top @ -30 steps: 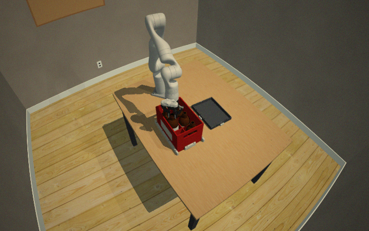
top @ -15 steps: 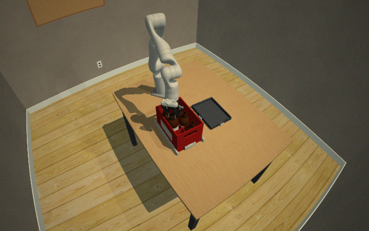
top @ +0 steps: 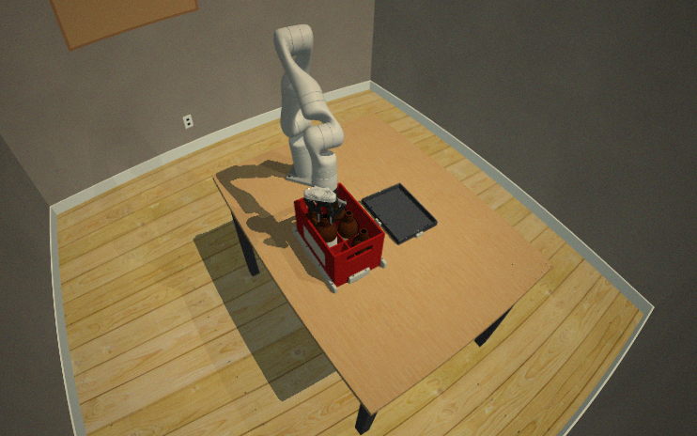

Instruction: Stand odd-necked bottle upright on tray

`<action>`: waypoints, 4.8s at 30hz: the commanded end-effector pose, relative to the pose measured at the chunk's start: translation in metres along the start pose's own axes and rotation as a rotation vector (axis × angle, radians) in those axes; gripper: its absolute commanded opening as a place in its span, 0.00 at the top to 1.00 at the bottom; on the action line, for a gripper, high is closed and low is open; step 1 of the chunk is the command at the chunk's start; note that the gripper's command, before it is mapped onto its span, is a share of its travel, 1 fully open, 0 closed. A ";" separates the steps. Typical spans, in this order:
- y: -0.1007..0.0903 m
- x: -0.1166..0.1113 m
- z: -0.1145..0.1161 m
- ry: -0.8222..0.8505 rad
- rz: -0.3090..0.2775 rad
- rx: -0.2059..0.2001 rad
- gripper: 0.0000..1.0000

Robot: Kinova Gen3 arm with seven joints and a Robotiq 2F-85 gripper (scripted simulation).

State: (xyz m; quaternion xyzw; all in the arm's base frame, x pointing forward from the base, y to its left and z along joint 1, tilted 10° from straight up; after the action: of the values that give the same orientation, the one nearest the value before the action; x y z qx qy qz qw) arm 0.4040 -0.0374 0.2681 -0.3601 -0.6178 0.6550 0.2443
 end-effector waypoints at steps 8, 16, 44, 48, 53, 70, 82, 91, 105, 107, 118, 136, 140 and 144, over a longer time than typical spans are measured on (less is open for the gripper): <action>-0.002 0.000 0.000 0.000 0.001 -0.002 1.00; -0.004 0.000 0.000 0.000 0.001 -0.002 1.00; -0.032 0.000 0.000 0.000 0.001 -0.002 1.00; -0.034 0.000 0.000 0.000 0.001 -0.002 1.00; -0.038 0.000 0.000 0.000 0.001 -0.002 1.00; -0.041 0.000 0.000 0.000 0.001 -0.002 1.00; -0.041 0.000 0.000 0.000 0.001 -0.002 1.00; -0.041 0.000 0.000 0.000 0.001 -0.002 1.00; -0.041 0.000 0.000 0.000 0.001 -0.002 1.00; -0.041 0.000 0.000 0.000 0.001 -0.002 1.00; -0.044 0.000 0.000 0.000 0.001 -0.002 1.00; -0.060 0.000 0.000 0.000 0.001 -0.002 1.00; -0.064 0.000 0.000 0.000 0.001 -0.002 1.00; -0.069 0.000 0.000 0.000 0.001 -0.002 1.00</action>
State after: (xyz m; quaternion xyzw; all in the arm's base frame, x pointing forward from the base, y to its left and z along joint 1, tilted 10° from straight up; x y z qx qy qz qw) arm 0.3950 -0.0299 0.3325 -0.3590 -0.6165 0.6561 0.2460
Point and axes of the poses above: the point where the finger pads meet when closed, its own y axis out along the fingers, its own z axis across the jaws, x = y × z, the point moved 4 cm from there along -y, back along the fingers, and after that the axes turned 15 degrees about y, right-handed, at the moved point
